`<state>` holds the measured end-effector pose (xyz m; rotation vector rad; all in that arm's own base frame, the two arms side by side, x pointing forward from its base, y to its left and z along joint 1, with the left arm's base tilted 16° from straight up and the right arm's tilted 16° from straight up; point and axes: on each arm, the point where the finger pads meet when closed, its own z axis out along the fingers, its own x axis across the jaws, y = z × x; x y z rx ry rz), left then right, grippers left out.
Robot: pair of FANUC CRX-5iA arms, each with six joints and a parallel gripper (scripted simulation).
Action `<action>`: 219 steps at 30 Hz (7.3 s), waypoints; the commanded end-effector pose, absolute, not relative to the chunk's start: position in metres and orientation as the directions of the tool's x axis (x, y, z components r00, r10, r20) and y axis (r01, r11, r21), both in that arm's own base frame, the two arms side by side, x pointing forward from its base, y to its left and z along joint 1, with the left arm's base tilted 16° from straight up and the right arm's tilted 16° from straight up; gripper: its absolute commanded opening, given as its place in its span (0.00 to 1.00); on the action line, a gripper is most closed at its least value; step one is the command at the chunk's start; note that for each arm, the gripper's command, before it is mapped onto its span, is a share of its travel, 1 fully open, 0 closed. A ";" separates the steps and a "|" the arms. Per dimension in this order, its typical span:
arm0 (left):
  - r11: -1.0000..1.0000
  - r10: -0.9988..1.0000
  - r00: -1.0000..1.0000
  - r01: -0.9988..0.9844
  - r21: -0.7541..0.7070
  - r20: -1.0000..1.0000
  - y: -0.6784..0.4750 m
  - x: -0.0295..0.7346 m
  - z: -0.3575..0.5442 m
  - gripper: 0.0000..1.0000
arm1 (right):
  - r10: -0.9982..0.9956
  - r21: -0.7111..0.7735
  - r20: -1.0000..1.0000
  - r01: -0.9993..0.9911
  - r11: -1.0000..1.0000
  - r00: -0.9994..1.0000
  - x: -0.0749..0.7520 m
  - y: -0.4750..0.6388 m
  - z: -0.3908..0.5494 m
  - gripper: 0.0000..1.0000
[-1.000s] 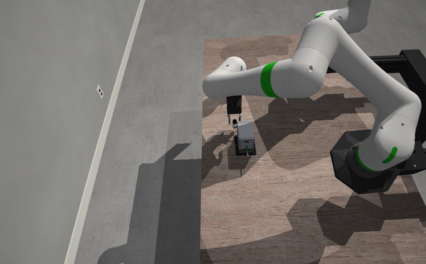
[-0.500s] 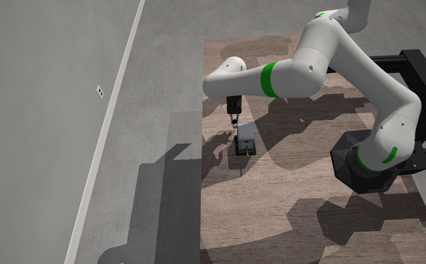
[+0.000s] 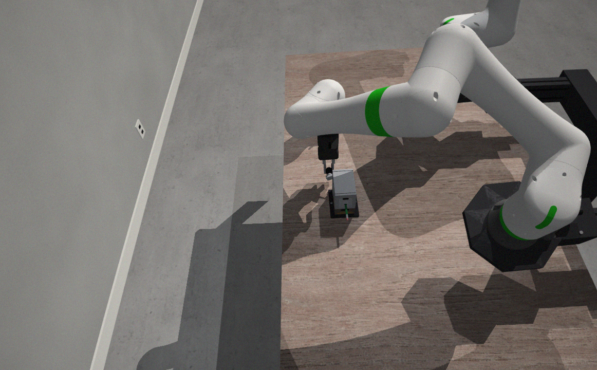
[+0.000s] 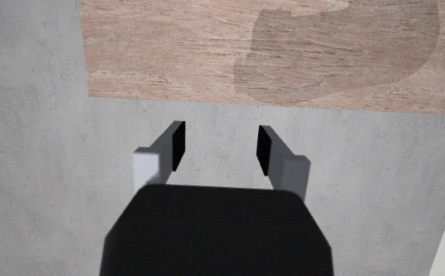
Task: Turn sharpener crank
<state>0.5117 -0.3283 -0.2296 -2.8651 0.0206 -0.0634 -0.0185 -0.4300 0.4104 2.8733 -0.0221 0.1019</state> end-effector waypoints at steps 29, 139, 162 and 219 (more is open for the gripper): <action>-0.963 -0.020 0.999 -0.008 -0.271 0.043 -0.328 0.510 -0.233 0.00 | -0.006 0.265 0.071 -0.025 -0.964 0.997 -0.019 -0.430 0.412 1.00; -0.963 -0.020 0.999 -0.008 -0.271 0.043 -0.332 0.417 -0.217 0.00 | -0.006 0.265 0.071 -0.025 -0.964 0.997 -0.019 -0.430 0.412 1.00; -0.963 -0.020 0.999 -0.008 -0.271 0.043 -0.339 0.422 -0.191 0.00 | -0.006 0.265 0.071 -0.025 -0.964 0.997 -0.019 -0.430 0.412 1.00; -0.963 -0.020 0.999 -0.008 -0.271 0.043 -0.346 0.480 -0.168 0.00 | -0.006 0.265 0.071 -0.025 -0.964 0.997 -0.019 -0.430 0.412 1.00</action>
